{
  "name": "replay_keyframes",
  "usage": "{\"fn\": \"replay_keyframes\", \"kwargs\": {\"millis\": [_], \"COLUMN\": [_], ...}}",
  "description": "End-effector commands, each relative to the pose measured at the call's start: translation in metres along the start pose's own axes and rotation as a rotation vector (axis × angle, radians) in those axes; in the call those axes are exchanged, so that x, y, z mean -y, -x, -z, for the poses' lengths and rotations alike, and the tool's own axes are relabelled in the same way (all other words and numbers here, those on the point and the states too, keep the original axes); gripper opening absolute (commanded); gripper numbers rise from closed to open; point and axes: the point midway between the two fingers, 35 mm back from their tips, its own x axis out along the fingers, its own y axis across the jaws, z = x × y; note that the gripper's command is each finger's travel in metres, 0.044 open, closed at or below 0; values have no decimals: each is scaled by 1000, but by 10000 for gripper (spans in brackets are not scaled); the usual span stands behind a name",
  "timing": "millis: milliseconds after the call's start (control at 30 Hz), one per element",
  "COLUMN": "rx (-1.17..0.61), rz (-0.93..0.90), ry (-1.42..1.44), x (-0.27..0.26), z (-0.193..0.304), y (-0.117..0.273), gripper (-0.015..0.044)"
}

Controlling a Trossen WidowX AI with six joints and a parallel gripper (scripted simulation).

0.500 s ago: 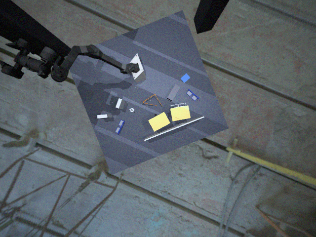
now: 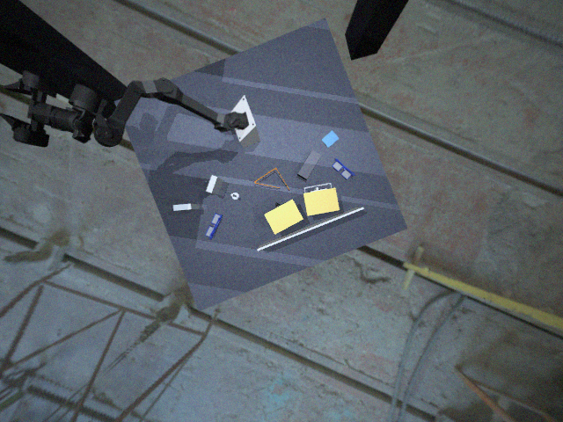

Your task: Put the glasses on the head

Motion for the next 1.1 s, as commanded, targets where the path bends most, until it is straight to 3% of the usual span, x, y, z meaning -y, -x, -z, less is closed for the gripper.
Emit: {"fn": "replay_keyframes", "kwargs": {"millis": [0,300,700,1067], "rx": [-48,-270,-804,-1646], "rz": [172,620,1104,1446], "ry": [272,956,1697,2204], "x": [52,171,244,219], "z": [-4,-41,-128,-230], "y": [18,95,237,369], "gripper": [230,0,0,0]}}
